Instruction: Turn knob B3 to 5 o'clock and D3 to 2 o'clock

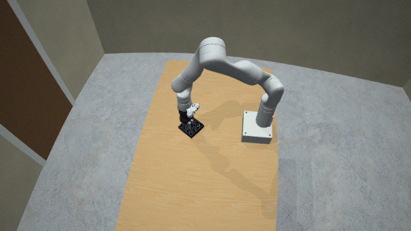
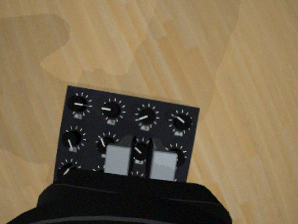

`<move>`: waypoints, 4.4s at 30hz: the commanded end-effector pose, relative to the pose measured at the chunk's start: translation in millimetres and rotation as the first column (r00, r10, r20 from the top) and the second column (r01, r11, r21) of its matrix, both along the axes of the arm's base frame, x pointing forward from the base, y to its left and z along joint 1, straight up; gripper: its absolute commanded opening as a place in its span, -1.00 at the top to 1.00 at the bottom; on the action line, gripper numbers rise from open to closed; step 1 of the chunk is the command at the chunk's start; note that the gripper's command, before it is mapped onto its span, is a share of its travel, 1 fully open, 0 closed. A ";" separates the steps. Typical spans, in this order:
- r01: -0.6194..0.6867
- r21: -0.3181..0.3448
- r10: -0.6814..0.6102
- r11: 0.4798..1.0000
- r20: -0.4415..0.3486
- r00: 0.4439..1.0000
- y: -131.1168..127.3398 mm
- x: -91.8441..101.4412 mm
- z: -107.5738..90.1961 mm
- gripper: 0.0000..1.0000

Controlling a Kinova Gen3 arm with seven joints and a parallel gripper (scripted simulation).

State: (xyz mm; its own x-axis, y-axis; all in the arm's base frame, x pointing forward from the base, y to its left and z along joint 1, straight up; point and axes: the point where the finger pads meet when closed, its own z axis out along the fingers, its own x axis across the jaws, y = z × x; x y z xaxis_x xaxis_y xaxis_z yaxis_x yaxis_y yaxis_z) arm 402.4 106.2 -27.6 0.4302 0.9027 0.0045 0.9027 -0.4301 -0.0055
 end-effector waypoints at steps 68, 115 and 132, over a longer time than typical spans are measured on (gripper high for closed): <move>0.176 0.000 -0.176 0.984 0.000 0.984 0.1 0.6 0.6 0.40; 0.824 -0.004 -0.824 0.567 -0.004 0.567 0.1 0.5 0.6 0.40; 0.954 -0.006 -0.954 0.301 -0.004 0.301 0.1 0.5 0.6 0.40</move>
